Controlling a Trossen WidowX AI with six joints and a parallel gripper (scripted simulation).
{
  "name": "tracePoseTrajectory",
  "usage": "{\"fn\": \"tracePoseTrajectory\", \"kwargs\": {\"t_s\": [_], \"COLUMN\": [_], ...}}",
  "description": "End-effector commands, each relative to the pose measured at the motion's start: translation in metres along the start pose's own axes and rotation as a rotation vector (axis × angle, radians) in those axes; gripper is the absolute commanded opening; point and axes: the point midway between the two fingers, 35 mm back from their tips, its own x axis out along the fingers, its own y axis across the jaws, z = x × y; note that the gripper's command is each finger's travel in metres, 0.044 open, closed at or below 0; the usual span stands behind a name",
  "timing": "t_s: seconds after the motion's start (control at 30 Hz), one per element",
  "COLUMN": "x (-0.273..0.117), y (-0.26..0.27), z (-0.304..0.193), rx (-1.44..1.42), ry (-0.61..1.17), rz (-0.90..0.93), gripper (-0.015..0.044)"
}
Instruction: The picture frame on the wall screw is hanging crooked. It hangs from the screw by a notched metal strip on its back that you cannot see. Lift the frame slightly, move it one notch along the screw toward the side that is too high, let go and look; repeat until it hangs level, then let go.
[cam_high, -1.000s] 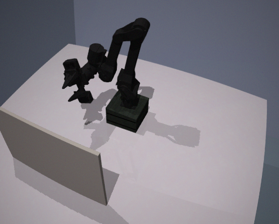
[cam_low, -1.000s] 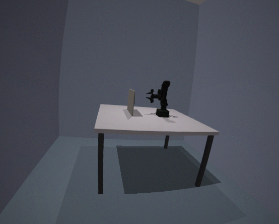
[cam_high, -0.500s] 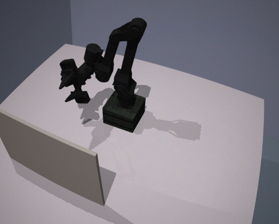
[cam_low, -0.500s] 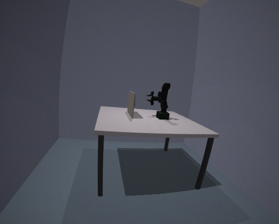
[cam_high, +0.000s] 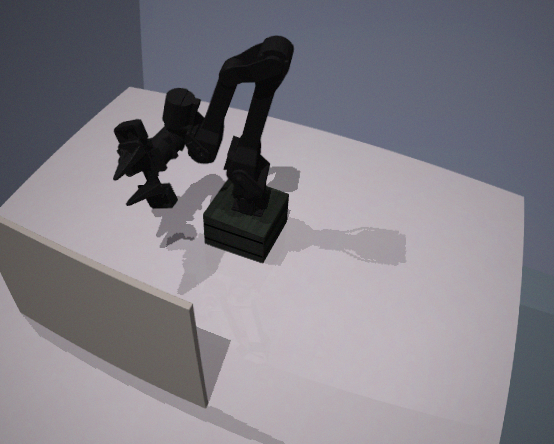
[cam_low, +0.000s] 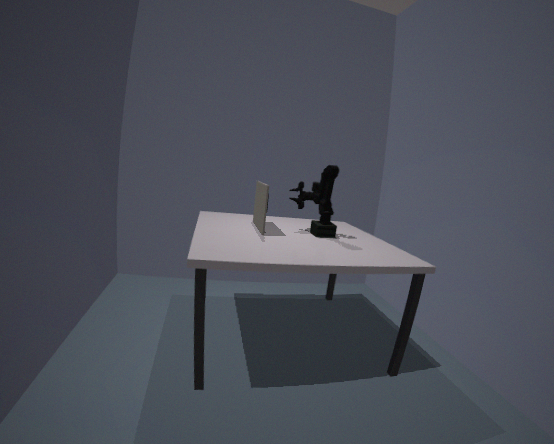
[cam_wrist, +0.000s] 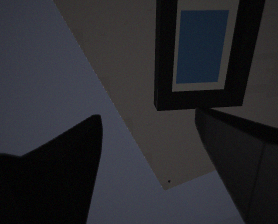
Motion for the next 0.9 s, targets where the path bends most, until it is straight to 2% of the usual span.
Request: {"fn": "tracePoseTrajectory", "kwargs": {"t_s": [0.0, 0.13, 0.87], "x": [0.025, 0.050, 0.055], "y": [0.011, 0.015, 0.015], "z": [-0.007, -0.018, -0.015], "rx": [0.010, 0.048, 0.048], "ry": [0.009, 0.007, 0.008], "rz": [0.010, 0.004, 0.004], "gripper": [0.0260, 0.0260, 0.0260]}}
